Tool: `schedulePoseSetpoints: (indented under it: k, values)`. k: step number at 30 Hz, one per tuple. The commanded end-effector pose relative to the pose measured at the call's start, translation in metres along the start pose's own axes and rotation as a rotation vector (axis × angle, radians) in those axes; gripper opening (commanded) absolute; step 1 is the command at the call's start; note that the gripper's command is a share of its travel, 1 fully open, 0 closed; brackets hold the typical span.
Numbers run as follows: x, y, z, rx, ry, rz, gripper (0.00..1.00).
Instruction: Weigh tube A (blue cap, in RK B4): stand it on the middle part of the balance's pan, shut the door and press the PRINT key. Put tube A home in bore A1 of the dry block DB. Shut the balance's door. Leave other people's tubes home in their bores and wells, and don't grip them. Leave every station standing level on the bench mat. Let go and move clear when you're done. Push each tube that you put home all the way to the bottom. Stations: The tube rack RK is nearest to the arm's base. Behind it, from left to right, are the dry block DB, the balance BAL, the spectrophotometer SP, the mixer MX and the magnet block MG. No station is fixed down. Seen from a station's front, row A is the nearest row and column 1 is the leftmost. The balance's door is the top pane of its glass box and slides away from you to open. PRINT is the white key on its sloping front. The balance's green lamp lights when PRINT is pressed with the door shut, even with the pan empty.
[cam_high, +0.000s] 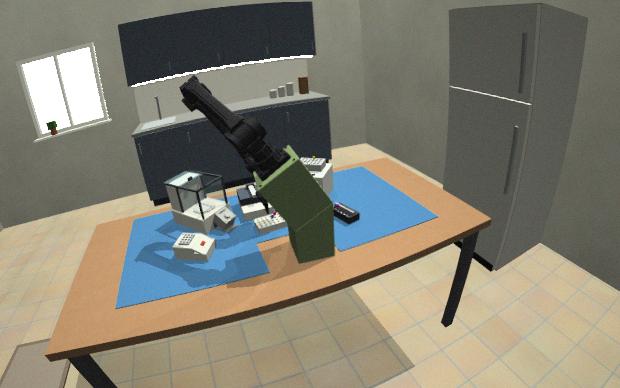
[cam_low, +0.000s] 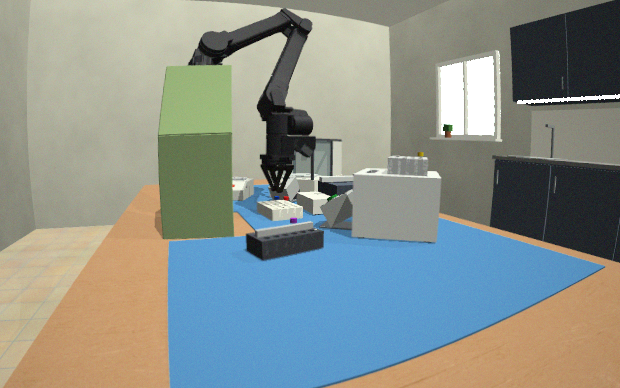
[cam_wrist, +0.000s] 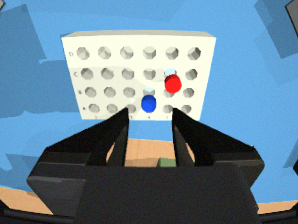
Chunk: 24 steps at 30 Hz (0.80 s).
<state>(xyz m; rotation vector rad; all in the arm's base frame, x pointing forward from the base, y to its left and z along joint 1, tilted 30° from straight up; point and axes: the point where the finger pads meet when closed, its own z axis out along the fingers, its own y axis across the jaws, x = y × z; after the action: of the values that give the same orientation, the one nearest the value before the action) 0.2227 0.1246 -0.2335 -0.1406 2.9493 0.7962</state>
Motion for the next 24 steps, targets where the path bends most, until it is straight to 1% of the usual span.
schedulePoseSetpoints:
  k: [1, 4, 5, 6, 7, 10, 14, 15, 18, 24]
  values:
    - [0.003, 0.000, 0.009, 0.002, 0.004, 0.004, 0.36]
    - [0.005, 0.001, 0.010, 0.002, 0.007, 0.006, 0.36]
    - [0.011, 0.001, 0.008, 0.003, 0.017, 0.011, 0.36]
    - [0.007, 0.000, 0.004, 0.002, 0.008, 0.013, 0.36]
    - [0.009, 0.000, 0.008, 0.003, 0.013, 0.013, 0.36]
    - [0.003, 0.001, 0.012, 0.001, 0.004, 0.004, 0.36]
    - [0.003, 0.001, 0.013, 0.002, 0.004, 0.004, 0.36]
    - [0.009, 0.001, 0.012, 0.003, 0.014, 0.010, 0.36]
    - [0.003, 0.001, 0.015, 0.002, 0.004, 0.004, 0.36]
    - [0.004, 0.001, 0.018, 0.002, 0.007, 0.006, 0.36]
